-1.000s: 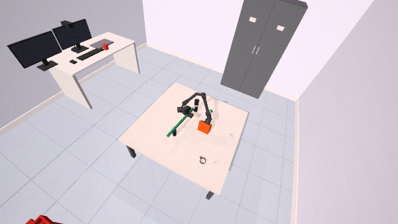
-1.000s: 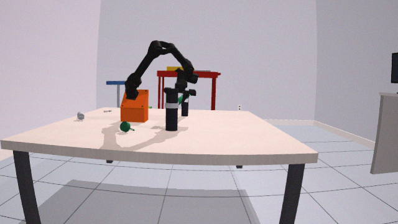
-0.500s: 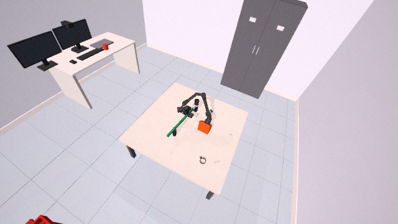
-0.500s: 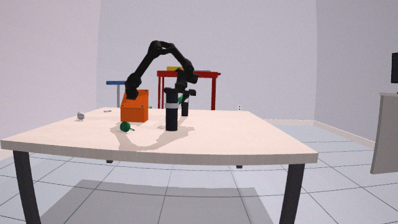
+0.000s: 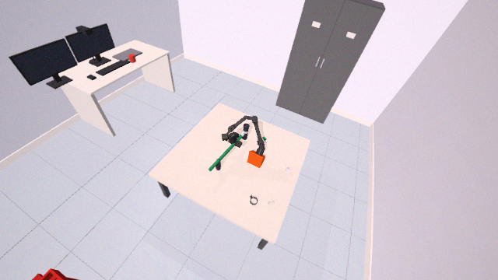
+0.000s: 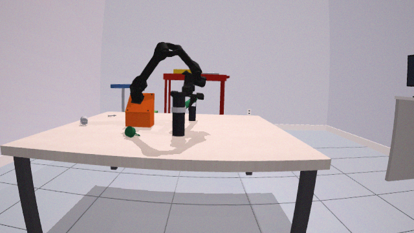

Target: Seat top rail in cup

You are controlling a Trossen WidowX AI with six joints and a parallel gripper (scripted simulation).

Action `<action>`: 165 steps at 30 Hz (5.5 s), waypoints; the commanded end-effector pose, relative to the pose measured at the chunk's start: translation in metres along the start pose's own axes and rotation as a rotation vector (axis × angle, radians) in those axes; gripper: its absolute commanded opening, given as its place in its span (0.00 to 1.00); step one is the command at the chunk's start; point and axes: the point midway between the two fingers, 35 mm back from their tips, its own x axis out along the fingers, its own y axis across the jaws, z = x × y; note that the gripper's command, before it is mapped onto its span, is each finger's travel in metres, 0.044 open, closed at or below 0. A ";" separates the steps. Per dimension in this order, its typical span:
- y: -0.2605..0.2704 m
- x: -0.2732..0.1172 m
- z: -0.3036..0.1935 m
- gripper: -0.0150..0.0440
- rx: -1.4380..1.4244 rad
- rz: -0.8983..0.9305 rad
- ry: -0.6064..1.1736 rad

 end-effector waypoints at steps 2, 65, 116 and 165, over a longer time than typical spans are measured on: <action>0.003 -0.003 0.006 0.25 -0.004 0.010 -0.013; 0.001 0.002 0.011 0.25 -0.005 -0.018 0.003; 0.005 -0.013 -0.014 0.25 -0.005 -0.017 0.005; 0.002 -0.001 0.002 0.25 -0.015 -0.044 -0.008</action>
